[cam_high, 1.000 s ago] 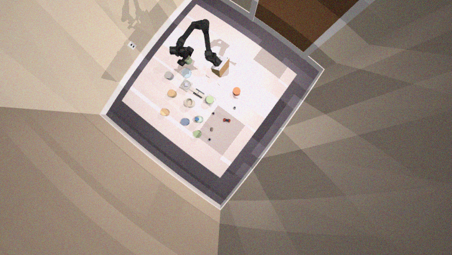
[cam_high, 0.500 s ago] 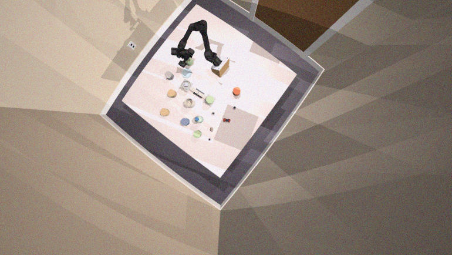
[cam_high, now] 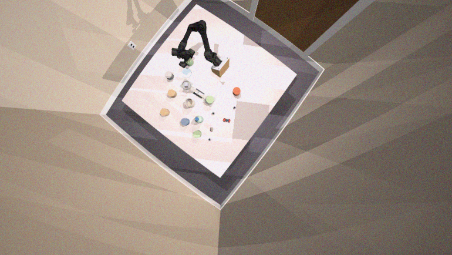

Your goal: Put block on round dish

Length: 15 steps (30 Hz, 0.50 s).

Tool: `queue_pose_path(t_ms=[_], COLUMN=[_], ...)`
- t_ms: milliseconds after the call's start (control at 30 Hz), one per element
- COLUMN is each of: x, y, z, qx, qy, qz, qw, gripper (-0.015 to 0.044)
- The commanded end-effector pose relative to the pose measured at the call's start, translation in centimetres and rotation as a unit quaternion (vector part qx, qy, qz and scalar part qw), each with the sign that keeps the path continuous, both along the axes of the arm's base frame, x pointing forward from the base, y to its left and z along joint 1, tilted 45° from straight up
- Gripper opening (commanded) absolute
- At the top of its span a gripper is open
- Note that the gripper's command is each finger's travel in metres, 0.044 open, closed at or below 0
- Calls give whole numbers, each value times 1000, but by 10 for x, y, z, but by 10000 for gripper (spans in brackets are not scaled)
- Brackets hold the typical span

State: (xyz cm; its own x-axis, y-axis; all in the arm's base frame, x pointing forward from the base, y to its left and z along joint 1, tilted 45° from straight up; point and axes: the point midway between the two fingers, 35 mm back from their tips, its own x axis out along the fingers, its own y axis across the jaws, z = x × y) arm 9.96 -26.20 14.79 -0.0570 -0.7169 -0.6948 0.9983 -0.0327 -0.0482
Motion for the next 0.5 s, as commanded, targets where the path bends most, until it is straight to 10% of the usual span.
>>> queue_pose_path(t_ms=[0, 233, 467], x=[0, 2, 4], y=[0, 6, 38], z=[1, 7, 38], qx=[-1, 0, 0], qy=[-1, -1, -2], qz=[-1, 0, 2], qw=[1000, 1000, 1000], gripper=[263, 440, 440])
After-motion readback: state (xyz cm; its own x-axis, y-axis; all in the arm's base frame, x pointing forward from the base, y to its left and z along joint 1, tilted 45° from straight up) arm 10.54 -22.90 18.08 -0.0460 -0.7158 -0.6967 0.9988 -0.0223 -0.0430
